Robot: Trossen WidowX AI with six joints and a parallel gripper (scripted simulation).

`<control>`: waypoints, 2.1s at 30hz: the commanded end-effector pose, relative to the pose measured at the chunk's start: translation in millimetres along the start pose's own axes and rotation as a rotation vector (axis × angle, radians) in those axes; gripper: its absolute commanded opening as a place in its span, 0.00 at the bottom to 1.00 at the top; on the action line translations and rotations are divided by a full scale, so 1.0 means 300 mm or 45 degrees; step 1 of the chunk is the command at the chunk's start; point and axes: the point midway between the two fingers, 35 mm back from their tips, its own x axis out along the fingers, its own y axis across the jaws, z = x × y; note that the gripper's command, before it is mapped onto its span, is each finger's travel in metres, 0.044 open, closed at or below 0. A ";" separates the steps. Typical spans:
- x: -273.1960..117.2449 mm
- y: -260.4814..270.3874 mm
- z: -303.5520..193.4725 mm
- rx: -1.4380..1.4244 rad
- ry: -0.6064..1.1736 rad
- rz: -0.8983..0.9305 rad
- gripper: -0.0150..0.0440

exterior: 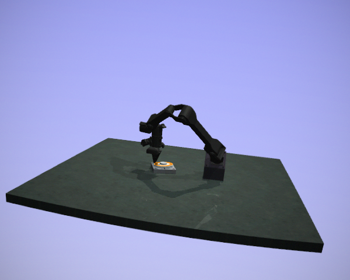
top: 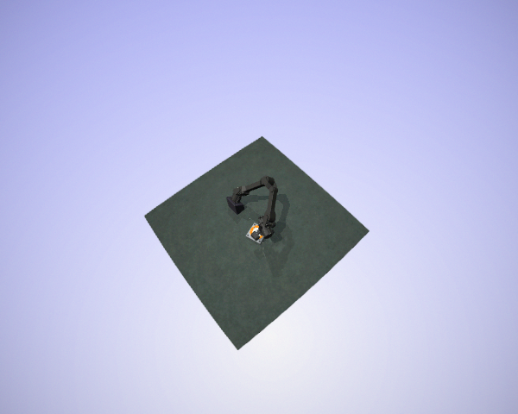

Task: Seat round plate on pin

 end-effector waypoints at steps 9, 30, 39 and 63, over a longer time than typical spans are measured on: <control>-0.001 0.049 -0.037 0.003 0.002 0.006 0.25; -0.011 0.087 -0.117 0.004 0.004 0.007 0.25; -0.012 0.089 -0.134 0.004 0.004 0.007 0.25; -0.134 0.078 -0.145 0.017 0.001 0.010 0.25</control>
